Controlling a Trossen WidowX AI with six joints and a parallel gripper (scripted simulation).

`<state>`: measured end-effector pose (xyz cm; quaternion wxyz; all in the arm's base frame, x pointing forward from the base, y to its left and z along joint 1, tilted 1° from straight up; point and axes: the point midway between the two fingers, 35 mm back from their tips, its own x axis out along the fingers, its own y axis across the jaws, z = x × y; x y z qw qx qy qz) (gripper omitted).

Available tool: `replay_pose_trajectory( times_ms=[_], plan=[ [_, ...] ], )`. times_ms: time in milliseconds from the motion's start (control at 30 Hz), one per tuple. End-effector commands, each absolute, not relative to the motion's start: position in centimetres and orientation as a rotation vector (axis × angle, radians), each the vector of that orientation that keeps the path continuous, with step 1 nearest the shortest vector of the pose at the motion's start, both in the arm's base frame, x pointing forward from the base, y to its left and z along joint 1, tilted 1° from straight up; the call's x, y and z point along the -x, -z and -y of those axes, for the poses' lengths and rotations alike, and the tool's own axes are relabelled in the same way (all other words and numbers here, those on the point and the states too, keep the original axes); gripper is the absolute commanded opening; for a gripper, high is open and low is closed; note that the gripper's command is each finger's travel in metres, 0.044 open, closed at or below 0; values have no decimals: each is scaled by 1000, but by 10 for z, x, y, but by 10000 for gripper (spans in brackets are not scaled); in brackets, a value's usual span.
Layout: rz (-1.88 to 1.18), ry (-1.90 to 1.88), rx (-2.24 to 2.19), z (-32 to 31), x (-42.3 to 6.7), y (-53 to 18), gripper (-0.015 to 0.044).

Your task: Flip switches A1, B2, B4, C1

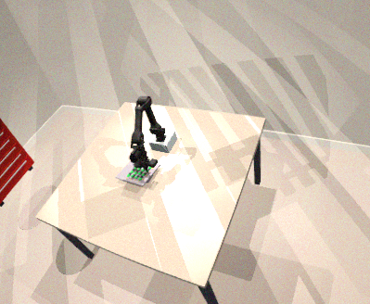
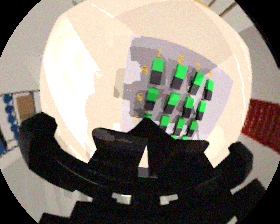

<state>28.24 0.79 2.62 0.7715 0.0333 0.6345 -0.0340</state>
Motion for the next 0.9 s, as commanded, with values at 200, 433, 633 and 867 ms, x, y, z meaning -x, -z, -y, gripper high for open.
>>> replay_pose_trajectory(
  times_ms=[200,433,633,867],
  plan=[
    [-1373,80,-73,-7,-283,-26,0],
    [-1373,80,-73,-7,-283,-25,0],
    [-1373,80,-73,-7,-283,-25,0],
    [-1373,80,-73,-7,-283,-24,0]
  ],
)
